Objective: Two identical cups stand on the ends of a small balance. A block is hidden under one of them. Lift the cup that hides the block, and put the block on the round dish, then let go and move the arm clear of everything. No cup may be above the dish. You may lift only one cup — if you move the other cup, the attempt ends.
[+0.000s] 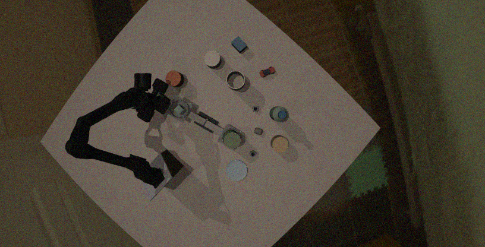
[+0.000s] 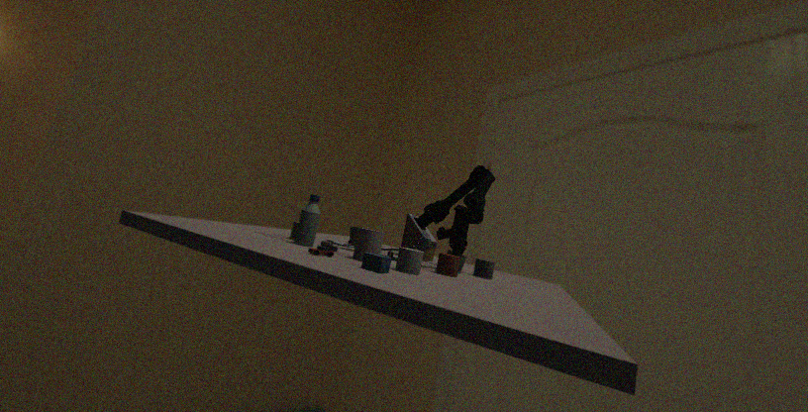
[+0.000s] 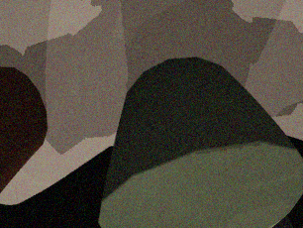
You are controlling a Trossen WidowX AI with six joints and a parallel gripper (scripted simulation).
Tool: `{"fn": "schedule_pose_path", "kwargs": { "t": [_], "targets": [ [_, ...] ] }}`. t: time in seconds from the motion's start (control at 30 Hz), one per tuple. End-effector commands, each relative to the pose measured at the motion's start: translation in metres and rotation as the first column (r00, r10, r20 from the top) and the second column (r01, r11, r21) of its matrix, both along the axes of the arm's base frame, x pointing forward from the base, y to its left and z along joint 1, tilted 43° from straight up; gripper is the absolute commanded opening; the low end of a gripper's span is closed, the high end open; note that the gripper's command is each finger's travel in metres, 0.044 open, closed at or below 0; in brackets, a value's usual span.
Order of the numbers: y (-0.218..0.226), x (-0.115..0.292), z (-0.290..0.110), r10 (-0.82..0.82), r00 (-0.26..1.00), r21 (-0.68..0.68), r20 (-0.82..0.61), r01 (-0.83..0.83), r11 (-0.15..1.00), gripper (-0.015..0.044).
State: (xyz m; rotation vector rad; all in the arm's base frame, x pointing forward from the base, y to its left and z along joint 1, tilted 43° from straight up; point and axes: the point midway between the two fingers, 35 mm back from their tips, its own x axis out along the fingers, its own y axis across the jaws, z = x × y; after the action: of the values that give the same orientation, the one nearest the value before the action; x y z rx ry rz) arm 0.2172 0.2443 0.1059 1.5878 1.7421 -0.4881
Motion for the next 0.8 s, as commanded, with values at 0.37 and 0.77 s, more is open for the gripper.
{"fn": "schedule_pose_path", "kwargs": {
  "t": [0.37,0.77],
  "targets": [
    [0.002,0.000,-0.002,0.000,1.000,0.000,-0.001,0.000,1.000,0.0263],
    [-0.036,-0.001,0.036,-0.006,1.000,-0.006,-0.002,0.006,1.000,0.0440]
  ]
}}
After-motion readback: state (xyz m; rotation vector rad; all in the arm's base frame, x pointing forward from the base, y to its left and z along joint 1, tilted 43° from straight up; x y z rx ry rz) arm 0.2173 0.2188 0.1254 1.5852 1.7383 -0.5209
